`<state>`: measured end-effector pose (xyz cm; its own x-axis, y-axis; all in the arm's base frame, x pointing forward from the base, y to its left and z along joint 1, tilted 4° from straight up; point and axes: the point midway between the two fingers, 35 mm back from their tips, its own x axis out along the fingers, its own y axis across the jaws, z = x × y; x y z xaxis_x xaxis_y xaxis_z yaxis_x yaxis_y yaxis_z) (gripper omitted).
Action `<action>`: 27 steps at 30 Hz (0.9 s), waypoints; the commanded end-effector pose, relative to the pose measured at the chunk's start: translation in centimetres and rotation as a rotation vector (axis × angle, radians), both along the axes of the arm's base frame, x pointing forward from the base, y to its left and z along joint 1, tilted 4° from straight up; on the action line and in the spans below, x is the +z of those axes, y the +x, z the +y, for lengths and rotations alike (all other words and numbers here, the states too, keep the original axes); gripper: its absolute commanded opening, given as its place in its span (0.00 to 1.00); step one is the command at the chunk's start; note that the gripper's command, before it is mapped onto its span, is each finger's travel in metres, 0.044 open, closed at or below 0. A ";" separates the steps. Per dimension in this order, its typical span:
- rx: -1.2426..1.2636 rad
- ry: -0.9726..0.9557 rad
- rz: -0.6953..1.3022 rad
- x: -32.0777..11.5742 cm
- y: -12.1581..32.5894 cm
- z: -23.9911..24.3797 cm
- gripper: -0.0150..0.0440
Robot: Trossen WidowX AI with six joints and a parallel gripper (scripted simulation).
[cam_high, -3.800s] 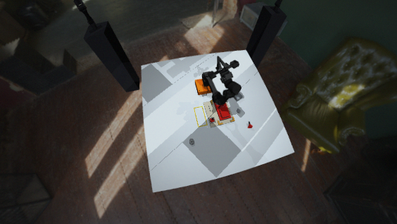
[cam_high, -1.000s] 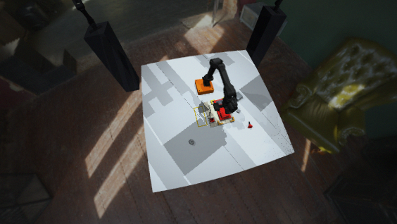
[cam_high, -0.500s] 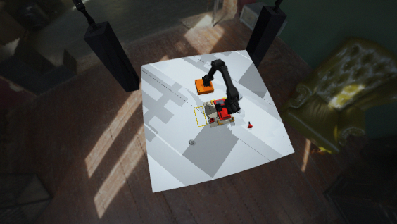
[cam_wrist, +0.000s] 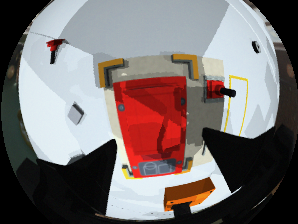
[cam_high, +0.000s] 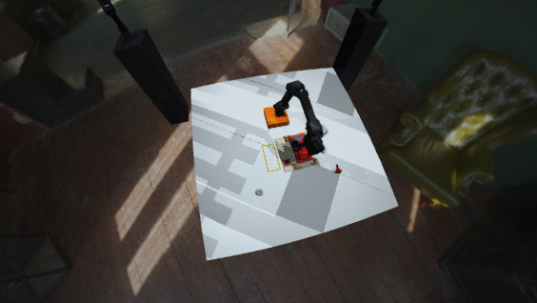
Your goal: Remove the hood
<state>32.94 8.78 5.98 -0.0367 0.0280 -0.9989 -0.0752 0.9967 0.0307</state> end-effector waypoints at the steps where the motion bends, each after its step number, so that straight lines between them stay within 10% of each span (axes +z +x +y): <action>1: -0.002 -0.006 0.005 -0.6 -0.1 0.0 1.00; 27: -0.002 -0.005 0.006 -3.0 -0.4 0.3 1.00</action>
<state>32.76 9.08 3.46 -0.0370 0.0276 -0.9989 -0.0749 0.9967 0.0304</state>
